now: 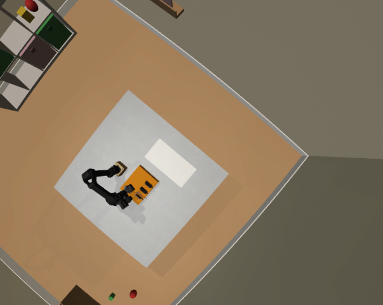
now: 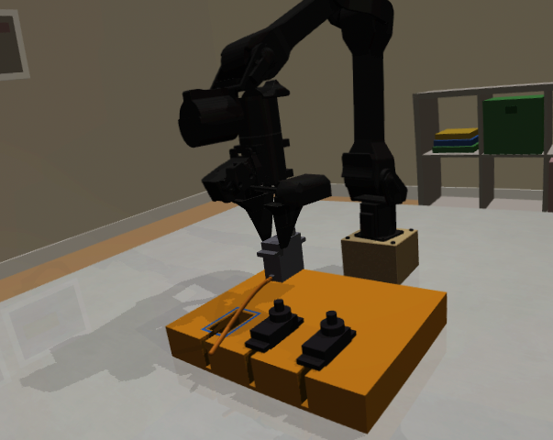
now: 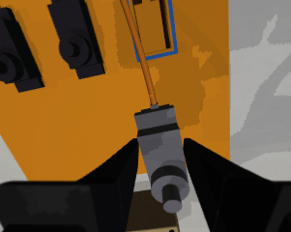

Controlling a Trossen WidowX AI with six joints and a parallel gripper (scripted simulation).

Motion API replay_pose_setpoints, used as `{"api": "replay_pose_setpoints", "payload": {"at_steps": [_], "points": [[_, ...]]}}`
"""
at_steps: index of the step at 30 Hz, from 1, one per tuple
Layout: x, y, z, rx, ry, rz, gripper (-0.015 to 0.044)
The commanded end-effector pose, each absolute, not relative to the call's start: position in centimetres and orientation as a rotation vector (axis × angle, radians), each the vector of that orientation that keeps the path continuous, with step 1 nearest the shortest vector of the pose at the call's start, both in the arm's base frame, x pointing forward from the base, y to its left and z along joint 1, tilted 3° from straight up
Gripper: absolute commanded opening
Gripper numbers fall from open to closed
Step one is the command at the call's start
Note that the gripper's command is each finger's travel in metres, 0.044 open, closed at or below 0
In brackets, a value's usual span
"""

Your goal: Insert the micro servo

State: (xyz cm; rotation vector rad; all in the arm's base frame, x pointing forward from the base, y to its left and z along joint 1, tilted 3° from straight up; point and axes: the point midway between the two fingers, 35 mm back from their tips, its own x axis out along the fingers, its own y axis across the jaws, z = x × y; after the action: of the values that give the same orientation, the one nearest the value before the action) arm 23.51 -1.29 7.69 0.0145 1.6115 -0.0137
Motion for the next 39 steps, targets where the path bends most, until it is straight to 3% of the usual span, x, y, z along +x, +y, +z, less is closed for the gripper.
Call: {"api": "replay_pose_setpoints", "payload": {"at_steps": [1,20,39], "points": [[23.7,-2.4,7.8,0.005,1.611,-0.015,0.0000],[24.1,-2.4,7.8,-0.135,1.607,0.131,0.0000],[31.4,-1.1,7.6,-0.134,1.602,0.131,0.0000]]}}
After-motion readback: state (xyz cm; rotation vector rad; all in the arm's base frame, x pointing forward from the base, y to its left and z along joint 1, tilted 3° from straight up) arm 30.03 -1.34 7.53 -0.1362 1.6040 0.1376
